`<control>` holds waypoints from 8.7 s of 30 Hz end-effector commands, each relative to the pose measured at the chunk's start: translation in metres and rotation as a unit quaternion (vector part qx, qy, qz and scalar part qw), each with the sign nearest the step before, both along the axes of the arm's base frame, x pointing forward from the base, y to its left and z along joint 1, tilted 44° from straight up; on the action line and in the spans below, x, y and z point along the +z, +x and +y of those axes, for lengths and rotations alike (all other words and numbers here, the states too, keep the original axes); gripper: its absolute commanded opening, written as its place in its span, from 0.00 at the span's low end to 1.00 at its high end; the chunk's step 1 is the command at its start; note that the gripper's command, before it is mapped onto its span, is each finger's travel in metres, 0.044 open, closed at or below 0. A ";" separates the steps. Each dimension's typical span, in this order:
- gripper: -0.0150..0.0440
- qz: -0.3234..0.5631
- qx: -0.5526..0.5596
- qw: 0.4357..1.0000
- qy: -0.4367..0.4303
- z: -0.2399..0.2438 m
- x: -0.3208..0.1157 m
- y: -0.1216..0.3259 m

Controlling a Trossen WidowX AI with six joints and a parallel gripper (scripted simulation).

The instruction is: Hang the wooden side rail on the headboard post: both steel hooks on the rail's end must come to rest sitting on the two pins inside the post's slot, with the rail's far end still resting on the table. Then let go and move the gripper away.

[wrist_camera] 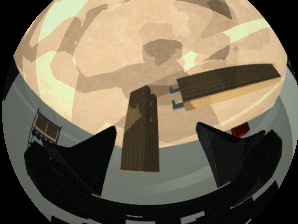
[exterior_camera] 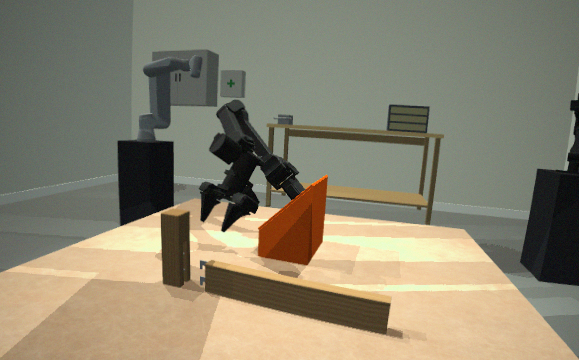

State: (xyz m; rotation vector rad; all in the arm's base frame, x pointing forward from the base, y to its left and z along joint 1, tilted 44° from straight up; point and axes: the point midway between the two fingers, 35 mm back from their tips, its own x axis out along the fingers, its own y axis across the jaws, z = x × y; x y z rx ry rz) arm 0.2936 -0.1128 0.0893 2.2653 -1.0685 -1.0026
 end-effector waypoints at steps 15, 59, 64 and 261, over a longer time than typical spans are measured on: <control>1.00 0.032 0.037 0.999 -0.012 0.022 -0.005 0.007; 1.00 0.779 0.481 0.110 -0.387 0.041 0.005 0.049; 1.00 0.773 0.495 -0.107 -0.382 0.044 0.000 0.051; 0.25 0.249 0.446 -0.826 -0.235 0.006 -0.157 0.073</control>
